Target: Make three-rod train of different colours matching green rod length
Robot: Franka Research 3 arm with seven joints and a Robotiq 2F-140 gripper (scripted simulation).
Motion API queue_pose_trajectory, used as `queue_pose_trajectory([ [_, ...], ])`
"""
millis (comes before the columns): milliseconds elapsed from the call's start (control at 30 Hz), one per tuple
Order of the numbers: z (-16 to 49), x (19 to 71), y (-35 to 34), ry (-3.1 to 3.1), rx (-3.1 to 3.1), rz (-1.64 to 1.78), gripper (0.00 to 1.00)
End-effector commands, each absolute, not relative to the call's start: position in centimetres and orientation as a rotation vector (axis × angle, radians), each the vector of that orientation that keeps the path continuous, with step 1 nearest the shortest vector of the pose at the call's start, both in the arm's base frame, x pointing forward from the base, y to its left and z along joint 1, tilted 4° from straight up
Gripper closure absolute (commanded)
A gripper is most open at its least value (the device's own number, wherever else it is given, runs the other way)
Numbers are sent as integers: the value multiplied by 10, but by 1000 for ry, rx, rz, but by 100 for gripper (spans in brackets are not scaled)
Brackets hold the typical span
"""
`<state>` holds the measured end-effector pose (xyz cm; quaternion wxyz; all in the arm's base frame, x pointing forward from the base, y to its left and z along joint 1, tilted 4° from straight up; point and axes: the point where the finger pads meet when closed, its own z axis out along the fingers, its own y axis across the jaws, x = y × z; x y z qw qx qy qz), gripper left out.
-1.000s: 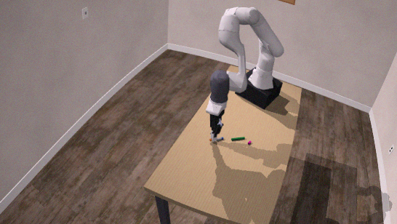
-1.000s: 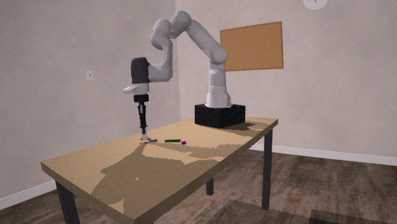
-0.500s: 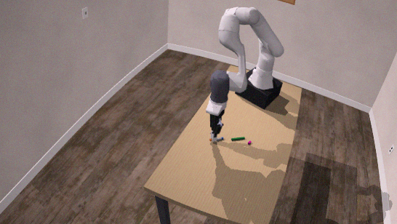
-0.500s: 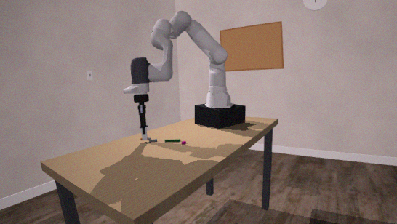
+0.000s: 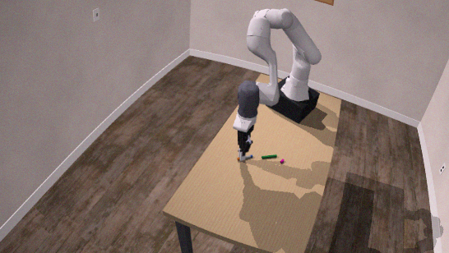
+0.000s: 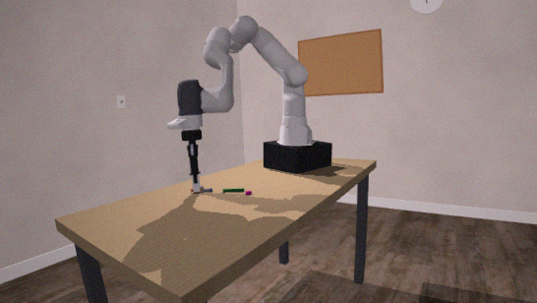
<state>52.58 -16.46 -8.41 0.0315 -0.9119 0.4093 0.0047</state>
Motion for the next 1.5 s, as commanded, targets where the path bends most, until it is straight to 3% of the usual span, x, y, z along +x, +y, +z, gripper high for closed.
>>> queue_pose_trajectory([
  [0,-86,528,-165,1266,-2805,5,97],
  [1467,-87,528,-165,1266,-2805,5,95],
])
